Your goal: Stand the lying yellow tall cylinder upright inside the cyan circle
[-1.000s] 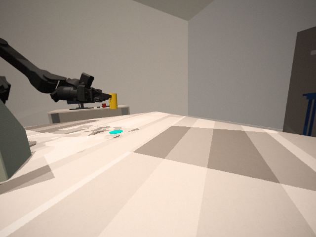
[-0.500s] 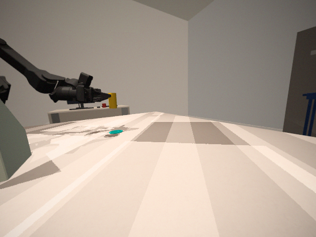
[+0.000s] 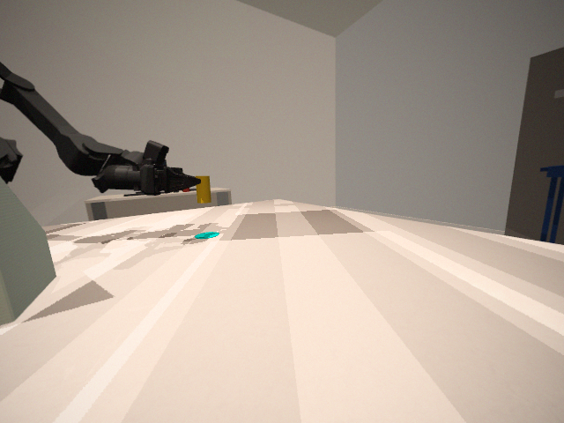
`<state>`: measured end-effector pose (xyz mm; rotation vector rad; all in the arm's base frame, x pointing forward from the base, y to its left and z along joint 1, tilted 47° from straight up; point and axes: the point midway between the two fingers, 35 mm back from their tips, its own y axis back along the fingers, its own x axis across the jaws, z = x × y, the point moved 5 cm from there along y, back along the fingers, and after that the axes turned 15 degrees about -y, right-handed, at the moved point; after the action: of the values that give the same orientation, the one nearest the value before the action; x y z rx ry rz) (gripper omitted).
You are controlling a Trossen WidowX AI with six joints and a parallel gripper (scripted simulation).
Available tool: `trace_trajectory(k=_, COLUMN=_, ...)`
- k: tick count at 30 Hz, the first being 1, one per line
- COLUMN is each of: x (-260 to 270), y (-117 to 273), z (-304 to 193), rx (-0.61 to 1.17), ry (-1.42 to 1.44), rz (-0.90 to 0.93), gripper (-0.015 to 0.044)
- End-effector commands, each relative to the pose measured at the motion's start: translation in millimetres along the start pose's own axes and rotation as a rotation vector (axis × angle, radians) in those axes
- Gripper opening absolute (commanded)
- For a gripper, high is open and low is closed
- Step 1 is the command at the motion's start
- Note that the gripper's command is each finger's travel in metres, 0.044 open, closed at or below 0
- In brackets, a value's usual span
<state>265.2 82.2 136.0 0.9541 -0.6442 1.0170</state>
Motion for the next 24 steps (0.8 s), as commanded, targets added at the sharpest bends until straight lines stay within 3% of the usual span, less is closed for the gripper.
trace_trajectory(k=1, x=-2.5, y=-2.2, z=-11.3, rx=-0.005, ry=-0.007, rz=-0.002, gripper=0.0105)
trace_trajectory(k=24, x=-21.7, y=-4.4, z=-69.6, rx=-0.002, ry=-0.002, rz=0.001, gripper=0.0105)
